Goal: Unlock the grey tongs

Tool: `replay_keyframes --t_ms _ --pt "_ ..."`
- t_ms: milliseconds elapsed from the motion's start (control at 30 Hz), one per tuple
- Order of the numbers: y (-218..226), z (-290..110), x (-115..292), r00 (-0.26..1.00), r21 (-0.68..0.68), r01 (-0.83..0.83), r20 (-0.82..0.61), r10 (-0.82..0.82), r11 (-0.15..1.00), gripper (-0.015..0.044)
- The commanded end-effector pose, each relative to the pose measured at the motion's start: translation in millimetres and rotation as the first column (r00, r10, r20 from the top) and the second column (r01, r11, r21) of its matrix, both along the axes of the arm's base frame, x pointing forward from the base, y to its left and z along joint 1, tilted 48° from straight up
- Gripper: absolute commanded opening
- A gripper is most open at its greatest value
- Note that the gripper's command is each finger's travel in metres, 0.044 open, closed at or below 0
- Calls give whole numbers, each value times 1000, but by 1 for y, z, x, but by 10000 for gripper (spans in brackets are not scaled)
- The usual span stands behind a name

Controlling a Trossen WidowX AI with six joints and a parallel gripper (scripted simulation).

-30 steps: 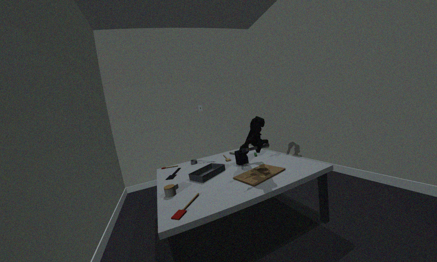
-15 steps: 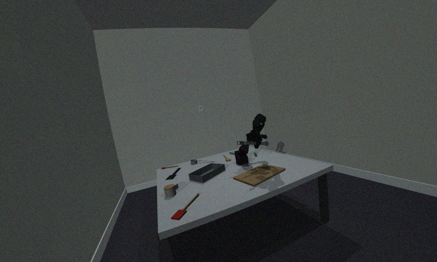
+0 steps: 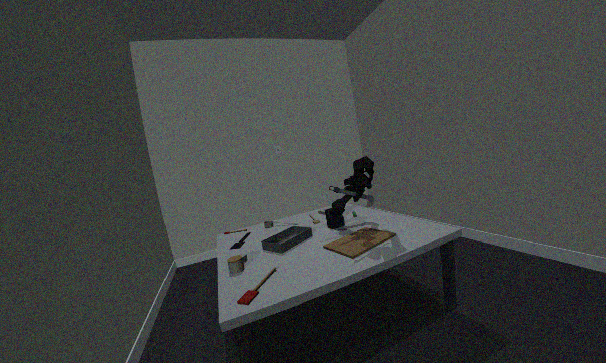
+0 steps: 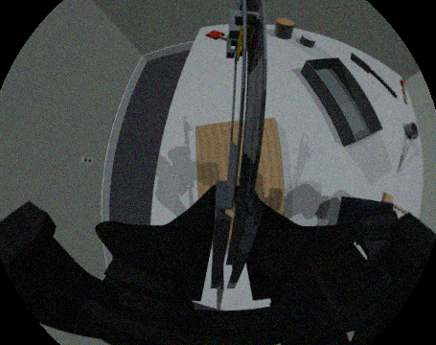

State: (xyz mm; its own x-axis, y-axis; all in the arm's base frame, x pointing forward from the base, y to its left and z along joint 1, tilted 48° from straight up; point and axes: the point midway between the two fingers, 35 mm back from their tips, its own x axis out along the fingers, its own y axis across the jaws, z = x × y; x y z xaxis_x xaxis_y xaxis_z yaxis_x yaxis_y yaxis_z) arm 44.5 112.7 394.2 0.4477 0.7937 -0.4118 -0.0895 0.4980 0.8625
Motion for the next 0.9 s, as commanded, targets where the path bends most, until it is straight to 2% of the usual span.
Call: replay_keyframes --t_ms 0,867 --pt "-2 1 -5 999 15 38 32 -38 999 -150" --pt "7 -2 -31 934 83 281 205 -293 956 -150"
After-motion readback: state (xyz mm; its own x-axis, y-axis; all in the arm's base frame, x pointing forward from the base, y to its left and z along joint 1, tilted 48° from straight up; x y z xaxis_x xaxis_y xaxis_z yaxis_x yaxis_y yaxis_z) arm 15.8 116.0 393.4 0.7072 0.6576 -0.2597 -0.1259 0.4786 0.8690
